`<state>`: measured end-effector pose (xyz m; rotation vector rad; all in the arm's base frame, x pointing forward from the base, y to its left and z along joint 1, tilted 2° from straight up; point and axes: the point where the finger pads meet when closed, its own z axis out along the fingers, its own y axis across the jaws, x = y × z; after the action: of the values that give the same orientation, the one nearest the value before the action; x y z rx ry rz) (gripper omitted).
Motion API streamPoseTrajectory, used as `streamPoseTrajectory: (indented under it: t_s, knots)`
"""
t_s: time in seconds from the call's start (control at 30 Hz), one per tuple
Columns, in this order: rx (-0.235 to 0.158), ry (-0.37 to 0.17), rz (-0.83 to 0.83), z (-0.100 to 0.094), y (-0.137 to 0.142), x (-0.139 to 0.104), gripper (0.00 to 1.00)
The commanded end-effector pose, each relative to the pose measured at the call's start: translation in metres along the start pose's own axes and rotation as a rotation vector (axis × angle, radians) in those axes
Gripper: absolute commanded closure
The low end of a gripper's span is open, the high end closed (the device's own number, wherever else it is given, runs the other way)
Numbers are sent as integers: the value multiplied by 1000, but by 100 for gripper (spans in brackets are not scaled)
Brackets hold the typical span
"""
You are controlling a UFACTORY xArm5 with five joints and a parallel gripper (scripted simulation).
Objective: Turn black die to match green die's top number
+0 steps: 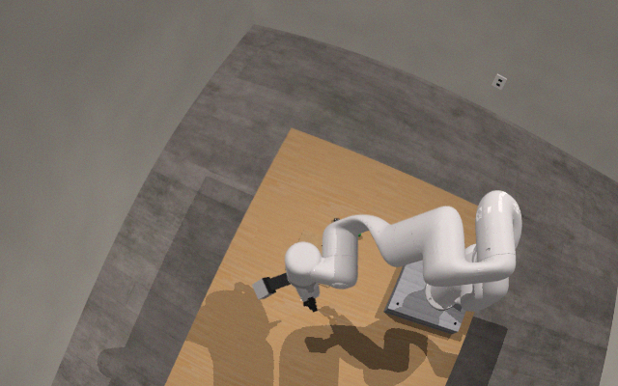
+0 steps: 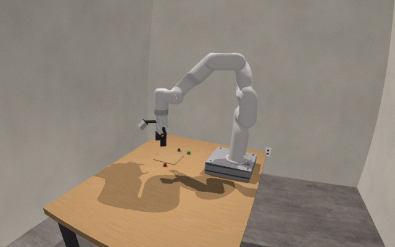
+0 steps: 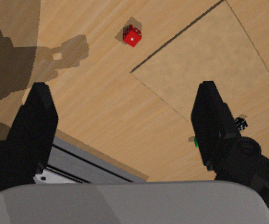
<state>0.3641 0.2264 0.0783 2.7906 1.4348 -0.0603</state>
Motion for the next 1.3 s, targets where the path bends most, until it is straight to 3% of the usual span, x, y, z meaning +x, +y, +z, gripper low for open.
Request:
streamPoseTrajectory:
  t_s: [0.0,0.2,0.27,0.33,0.37,0.4,0.43,0.47,0.53,0.57,0.6,0.63,0.73,0.8,0.87,0.97,1.27]
  knots:
    - [-1,2,0,-1,0,1,0]
    - [-1,2,1,-1,1,0,0]
    - [0,3,22,-1,14,-6,0]
    - [3,6,79,0,50,-28,0]
    - [3,6,79,0,50,-28,0]
    - [4,8,120,1,74,-45,0]
    - [4,8,120,1,74,-45,0]
    - [6,10,166,2,99,-65,0]
    - [6,10,166,2,99,-66,0]
    - [8,12,213,4,123,-89,0]
    - [8,12,213,4,123,-89,0]
    - [9,15,258,5,144,-113,0]
    - [9,15,258,5,144,-113,0]
    - [11,18,332,7,174,-156,0]
    - [11,18,332,7,174,-156,0]
    - [12,20,378,9,190,-183,0]
    - [12,20,379,9,190,-184,0]
